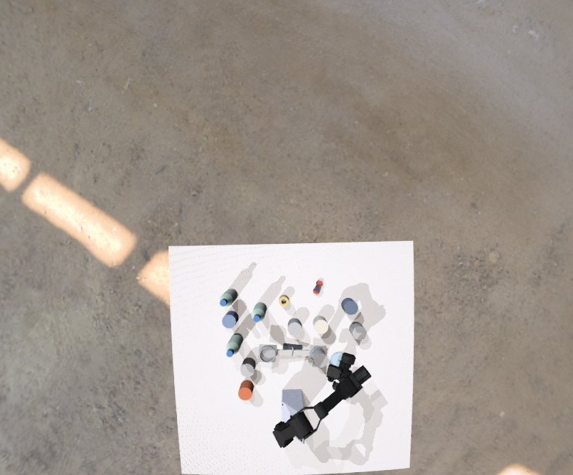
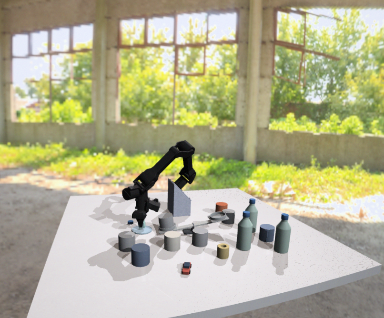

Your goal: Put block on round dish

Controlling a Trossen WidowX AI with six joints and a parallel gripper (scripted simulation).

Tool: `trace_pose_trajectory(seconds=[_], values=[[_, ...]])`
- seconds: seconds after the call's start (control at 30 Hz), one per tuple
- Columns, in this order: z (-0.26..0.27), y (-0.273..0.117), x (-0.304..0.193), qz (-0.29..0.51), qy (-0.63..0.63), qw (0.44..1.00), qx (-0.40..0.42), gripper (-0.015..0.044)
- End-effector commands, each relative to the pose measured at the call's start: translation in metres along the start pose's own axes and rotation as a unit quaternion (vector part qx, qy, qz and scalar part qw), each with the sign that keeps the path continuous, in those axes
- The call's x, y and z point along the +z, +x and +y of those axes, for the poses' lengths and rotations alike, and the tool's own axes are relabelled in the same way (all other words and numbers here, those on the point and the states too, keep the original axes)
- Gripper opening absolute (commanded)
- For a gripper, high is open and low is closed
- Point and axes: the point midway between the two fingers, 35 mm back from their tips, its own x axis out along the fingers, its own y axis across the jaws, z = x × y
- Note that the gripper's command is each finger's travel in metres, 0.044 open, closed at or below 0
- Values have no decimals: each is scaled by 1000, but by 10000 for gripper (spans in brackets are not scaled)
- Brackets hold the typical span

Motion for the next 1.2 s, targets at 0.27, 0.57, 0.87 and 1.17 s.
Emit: trace_pose_trajectory(seconds=[0.27, 0.57, 0.87, 1.17], values=[[1, 7, 0, -1, 1, 1000, 2, 131], [1, 7, 0, -1, 1, 1000, 2, 368], [0, -51, 0, -1, 2, 1000, -1, 440], [3, -96, -1, -1, 4, 1000, -5, 440]])
